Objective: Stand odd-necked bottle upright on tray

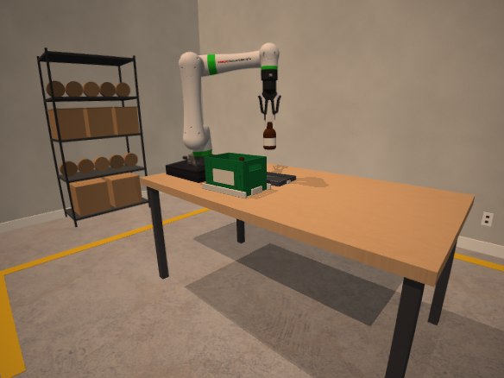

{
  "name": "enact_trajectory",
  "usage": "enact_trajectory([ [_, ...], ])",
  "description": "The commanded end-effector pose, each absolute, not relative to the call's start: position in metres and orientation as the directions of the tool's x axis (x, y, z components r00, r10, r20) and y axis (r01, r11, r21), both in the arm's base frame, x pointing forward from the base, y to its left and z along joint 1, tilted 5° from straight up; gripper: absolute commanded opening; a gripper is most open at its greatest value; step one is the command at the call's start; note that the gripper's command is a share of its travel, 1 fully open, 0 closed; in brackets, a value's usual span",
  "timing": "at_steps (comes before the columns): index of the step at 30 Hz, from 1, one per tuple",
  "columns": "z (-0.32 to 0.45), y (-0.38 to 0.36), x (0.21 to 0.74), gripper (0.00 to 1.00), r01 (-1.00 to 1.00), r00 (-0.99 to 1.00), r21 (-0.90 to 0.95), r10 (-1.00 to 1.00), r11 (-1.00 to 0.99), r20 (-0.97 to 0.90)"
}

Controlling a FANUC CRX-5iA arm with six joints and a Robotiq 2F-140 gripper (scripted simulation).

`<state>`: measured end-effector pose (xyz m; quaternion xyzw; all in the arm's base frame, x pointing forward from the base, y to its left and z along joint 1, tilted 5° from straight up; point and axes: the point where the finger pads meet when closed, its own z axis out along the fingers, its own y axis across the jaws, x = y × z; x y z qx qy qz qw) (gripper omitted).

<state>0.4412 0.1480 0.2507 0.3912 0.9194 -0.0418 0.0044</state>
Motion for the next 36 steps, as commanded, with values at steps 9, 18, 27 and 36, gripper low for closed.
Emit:
enact_trajectory([
  [9,0.2515,0.148,0.4416,0.1,0.72,-0.694,-0.072,0.719,0.691,-0.042],
  [18,0.2515,0.148,0.4416,0.1,0.72,-0.694,-0.072,0.719,0.691,-0.042],
  [27,0.2512,0.148,0.4416,0.1,0.72,-0.694,-0.072,0.719,0.691,-0.042],
  [36,0.2477,0.1477,0.4415,0.1,0.72,-0.694,-0.072,0.719,0.691,-0.042],
])
